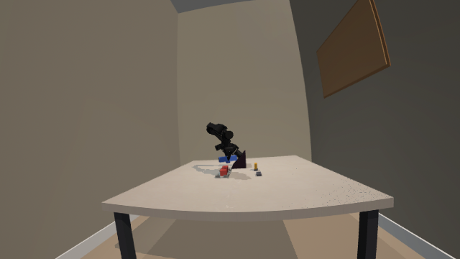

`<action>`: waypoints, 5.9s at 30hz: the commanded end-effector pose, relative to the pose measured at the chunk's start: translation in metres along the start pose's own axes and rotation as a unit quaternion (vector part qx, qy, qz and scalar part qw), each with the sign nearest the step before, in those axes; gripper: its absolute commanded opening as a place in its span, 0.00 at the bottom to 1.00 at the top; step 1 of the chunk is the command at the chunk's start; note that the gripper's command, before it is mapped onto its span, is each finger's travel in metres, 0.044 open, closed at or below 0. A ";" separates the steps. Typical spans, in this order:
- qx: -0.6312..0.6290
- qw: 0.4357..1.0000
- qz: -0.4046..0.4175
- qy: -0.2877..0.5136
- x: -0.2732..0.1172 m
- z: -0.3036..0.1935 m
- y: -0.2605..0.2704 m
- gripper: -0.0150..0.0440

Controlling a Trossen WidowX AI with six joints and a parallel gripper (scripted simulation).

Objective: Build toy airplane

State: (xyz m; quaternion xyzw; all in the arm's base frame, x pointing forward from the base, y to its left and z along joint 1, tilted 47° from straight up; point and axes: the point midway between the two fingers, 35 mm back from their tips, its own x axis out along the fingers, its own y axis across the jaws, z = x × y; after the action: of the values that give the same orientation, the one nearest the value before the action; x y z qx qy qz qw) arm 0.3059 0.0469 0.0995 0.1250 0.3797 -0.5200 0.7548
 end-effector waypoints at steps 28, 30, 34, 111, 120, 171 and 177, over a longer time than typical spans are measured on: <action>0.141 0.990 -0.003 -0.010 0.012 0.027 -0.037 0.59; 0.141 0.990 -0.003 -0.010 0.012 0.027 -0.037 0.59; 0.141 0.990 -0.003 -0.010 0.013 0.027 -0.037 0.59; 0.027 1.000 -0.005 -0.009 -0.035 0.026 -0.032 1.00; -0.385 0.923 -0.008 -0.006 -0.033 0.027 -0.032 1.00; -0.528 0.849 -0.005 -0.002 0.038 -0.235 -0.044 1.00; -0.528 0.849 -0.005 -0.002 0.046 -0.235 -0.044 1.00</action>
State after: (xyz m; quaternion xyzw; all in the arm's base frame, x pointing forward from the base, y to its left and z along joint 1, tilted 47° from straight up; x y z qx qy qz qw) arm 0.1700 0.1377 -0.0807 -0.2916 0.5969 -0.2466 0.7055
